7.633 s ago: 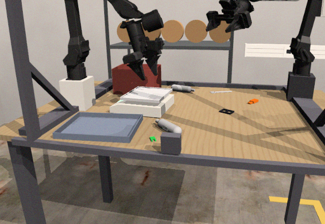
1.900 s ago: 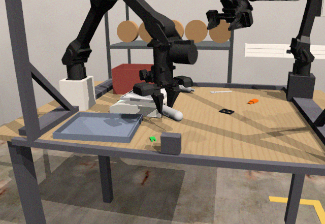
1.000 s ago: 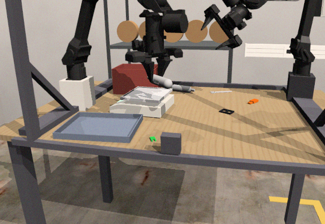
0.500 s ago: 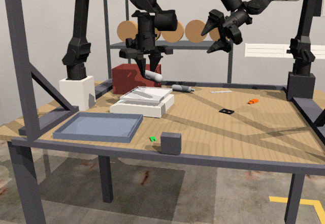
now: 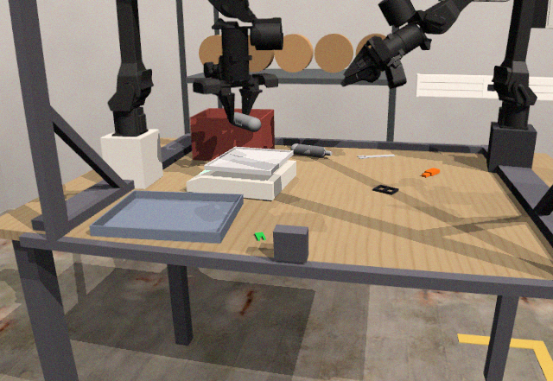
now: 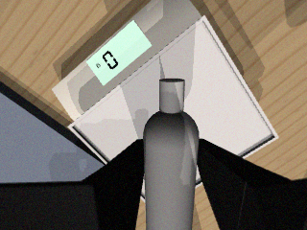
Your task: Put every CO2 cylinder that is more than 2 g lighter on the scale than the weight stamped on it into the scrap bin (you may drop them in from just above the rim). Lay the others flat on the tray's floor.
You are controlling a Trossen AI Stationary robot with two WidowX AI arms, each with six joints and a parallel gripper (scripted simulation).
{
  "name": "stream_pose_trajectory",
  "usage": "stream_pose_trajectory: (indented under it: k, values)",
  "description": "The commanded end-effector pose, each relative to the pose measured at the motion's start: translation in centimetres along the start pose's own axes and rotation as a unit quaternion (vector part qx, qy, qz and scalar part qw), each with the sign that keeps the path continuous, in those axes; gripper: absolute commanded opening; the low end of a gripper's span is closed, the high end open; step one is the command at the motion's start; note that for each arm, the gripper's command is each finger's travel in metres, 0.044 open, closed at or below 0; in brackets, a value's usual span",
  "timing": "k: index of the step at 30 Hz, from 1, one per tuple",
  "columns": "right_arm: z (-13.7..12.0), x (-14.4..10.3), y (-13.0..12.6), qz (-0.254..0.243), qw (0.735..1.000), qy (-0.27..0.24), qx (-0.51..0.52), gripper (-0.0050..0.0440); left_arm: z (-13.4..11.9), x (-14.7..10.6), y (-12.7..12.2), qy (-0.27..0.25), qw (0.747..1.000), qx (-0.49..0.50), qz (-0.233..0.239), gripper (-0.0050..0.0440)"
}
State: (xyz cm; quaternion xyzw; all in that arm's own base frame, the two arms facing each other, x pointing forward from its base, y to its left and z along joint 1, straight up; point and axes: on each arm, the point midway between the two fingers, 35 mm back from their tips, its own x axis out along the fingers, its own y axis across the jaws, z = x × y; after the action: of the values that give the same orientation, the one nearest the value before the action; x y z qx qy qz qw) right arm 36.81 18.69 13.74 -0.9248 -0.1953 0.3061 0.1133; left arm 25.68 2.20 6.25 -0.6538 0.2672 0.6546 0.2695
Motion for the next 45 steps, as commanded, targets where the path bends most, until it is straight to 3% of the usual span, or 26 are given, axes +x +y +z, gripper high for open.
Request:
stream_pose_trajectory:
  k: [1,6,15,20,25,31,36,45]
  values:
    - [0.4,0.3,0.3,0.018,0.995,0.013,-0.094,0.0440,2.5,-0.5,-0.7,0.010,1.000,0.000,-0.007,-0.0050]
    - [0.5,0.4,0.5,0.033,0.986,0.020,-0.165,0.0440,4.2,-0.5,-1.0,0.009,1.000,0.002,-0.008,-0.0050]
    - [0.4,0.5,0.5,0.035,0.983,0.022,-0.177,0.0440,4.4,-0.3,-1.1,0.008,1.000,0.023,-0.019,-0.0050]
    - [-0.3,0.2,0.3,0.033,0.984,0.032,-0.174,0.0440,4.4,-0.3,-1.0,0.024,0.992,0.105,-0.070,-0.0050]
    - [-0.3,0.2,0.3,0.033,0.984,0.032,-0.174,0.0440,4.4,-0.3,-1.1,0.046,0.968,0.207,-0.136,-0.0050]
    - [-0.3,0.2,0.3,0.033,0.984,0.032,-0.174,0.0440,4.5,-0.3,-1.1,0.055,0.953,0.251,-0.163,-0.0050]
    - [-0.3,0.2,0.3,0.033,0.984,0.032,-0.174,0.0440,4.5,-0.3,-1.1,0.057,0.948,0.264,-0.171,-0.0050]
    - [-0.3,0.2,0.3,0.033,0.984,0.032,-0.174,0.0440,2.7,-0.6,-4.0,0.057,0.947,0.263,-0.173,-0.0050]
